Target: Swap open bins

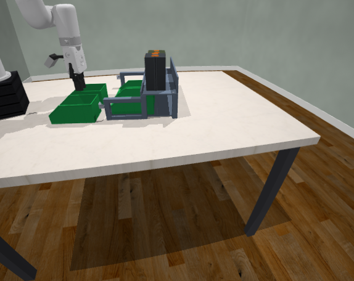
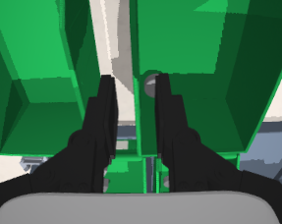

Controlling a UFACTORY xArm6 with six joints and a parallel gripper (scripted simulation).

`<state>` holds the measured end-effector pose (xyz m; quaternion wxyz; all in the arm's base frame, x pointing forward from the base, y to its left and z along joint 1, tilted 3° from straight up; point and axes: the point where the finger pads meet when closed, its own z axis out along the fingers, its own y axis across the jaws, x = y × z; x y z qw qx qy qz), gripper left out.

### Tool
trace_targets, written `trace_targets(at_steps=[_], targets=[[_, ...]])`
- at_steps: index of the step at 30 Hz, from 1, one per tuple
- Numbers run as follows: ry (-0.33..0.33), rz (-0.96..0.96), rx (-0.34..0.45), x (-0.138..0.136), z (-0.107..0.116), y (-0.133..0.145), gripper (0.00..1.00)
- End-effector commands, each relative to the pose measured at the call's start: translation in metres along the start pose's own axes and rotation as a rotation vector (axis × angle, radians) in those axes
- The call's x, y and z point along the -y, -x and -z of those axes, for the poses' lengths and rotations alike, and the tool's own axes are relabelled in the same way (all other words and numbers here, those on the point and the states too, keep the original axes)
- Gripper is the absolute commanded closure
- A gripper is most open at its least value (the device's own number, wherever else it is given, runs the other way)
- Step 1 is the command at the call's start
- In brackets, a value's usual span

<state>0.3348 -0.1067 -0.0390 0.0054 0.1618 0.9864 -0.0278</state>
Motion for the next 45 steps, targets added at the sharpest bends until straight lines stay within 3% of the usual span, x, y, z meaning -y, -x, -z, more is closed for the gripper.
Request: trace_targets(at_steps=[1, 33, 45], targets=[[0.000, 0.000, 0.003, 0.000, 0.001, 0.002, 0.74], [0.000, 0.000, 0.003, 0.000, -0.002, 0.002, 0.74], [0.000, 0.000, 0.003, 0.000, -0.019, 0.002, 0.74]])
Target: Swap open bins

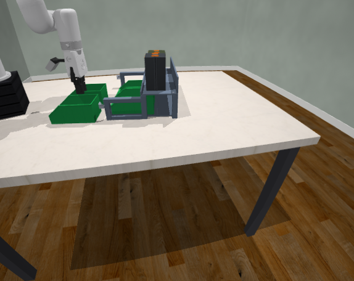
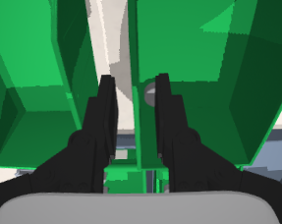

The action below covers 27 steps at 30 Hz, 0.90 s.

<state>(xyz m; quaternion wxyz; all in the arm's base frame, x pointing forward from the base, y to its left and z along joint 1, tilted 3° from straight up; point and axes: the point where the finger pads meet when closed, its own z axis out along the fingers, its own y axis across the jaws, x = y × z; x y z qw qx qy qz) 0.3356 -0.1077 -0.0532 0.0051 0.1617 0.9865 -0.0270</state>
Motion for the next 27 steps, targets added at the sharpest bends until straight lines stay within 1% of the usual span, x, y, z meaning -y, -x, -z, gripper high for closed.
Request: trace_targets(at_steps=[1, 17, 27], targets=[[-0.001, 0.000, 0.004, 0.000, -0.006, 0.002, 0.74], [-0.001, 0.000, 0.004, 0.000, -0.023, 0.002, 0.74], [-0.001, 0.000, 0.004, 0.000, -0.027, 0.002, 0.74]])
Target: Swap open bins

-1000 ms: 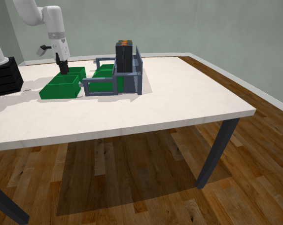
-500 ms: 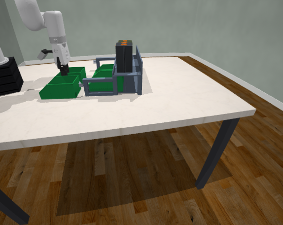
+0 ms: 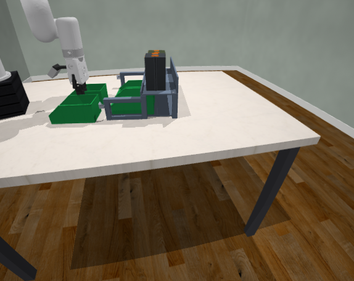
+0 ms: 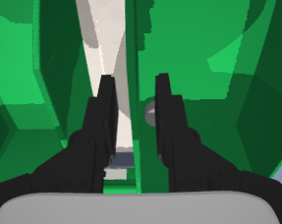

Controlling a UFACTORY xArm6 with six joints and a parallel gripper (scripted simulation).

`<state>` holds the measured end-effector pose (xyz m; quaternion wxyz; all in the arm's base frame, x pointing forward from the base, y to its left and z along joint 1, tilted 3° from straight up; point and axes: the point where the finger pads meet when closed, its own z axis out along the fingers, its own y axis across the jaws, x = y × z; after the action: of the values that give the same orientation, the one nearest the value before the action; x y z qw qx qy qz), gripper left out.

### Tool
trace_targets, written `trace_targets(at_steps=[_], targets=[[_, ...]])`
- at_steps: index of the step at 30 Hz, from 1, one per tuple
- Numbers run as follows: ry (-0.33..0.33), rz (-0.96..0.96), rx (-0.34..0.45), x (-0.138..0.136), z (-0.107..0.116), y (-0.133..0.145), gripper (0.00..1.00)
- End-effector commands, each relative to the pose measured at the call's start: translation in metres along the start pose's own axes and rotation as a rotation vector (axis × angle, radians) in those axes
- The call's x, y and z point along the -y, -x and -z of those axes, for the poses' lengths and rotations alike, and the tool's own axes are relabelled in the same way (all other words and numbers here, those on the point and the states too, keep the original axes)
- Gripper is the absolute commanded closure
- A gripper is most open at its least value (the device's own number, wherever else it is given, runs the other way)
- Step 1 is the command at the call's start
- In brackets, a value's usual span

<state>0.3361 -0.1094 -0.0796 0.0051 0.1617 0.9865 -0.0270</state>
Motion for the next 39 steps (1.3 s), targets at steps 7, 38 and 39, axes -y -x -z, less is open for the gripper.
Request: trace_targets(at_steps=[7, 38, 39], targets=[[-0.001, 0.000, 0.004, 0.0000, -0.0011, 0.0012, 0.74], [-0.001, 0.000, 0.004, 0.0000, -0.0011, 0.0012, 1.00], [-0.001, 0.000, 0.004, 0.0000, -0.0011, 0.0012, 1.00]])
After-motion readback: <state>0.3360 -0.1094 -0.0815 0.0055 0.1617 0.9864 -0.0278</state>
